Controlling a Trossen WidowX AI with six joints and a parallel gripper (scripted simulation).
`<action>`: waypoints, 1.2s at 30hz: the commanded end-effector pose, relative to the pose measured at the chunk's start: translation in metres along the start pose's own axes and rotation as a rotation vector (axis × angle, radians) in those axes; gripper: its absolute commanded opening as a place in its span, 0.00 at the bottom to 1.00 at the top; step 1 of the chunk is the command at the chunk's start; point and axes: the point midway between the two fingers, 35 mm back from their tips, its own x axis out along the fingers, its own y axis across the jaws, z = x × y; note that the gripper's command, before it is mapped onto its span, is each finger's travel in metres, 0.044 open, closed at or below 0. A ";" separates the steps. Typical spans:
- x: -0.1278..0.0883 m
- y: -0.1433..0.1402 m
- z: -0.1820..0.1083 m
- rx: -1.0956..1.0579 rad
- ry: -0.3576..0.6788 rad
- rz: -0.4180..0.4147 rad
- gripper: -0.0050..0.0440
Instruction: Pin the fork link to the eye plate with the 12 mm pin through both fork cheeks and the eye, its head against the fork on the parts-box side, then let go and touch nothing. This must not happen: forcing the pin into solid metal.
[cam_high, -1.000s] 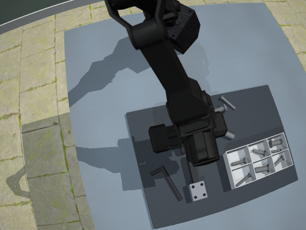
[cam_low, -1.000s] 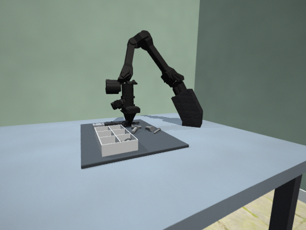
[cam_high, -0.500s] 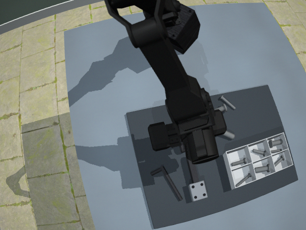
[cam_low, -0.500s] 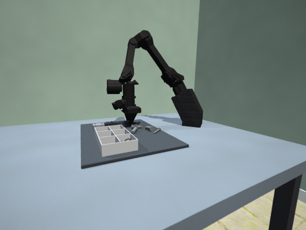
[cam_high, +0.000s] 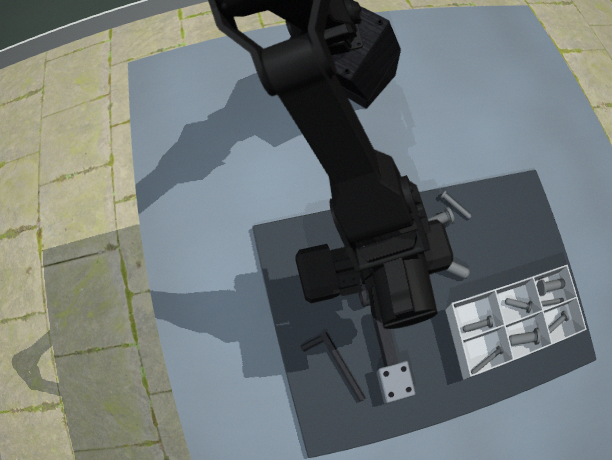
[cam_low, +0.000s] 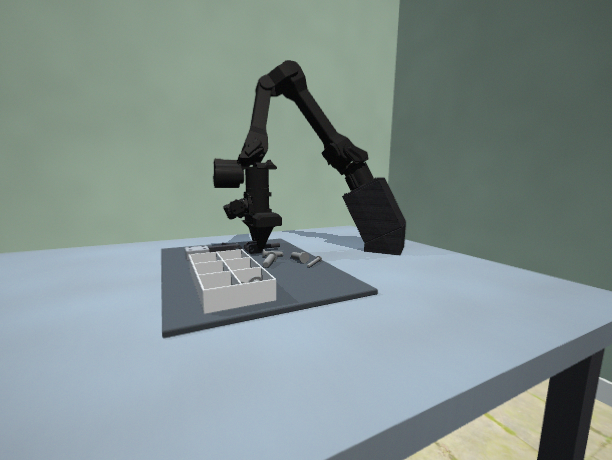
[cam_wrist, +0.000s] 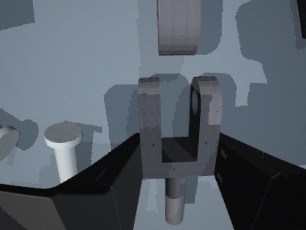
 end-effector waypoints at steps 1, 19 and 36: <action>0.001 0.001 0.000 -0.006 -0.001 0.003 0.35; 0.001 0.001 0.004 -0.006 -0.001 0.003 0.35; -0.001 0.002 0.006 -0.006 -0.001 0.003 0.35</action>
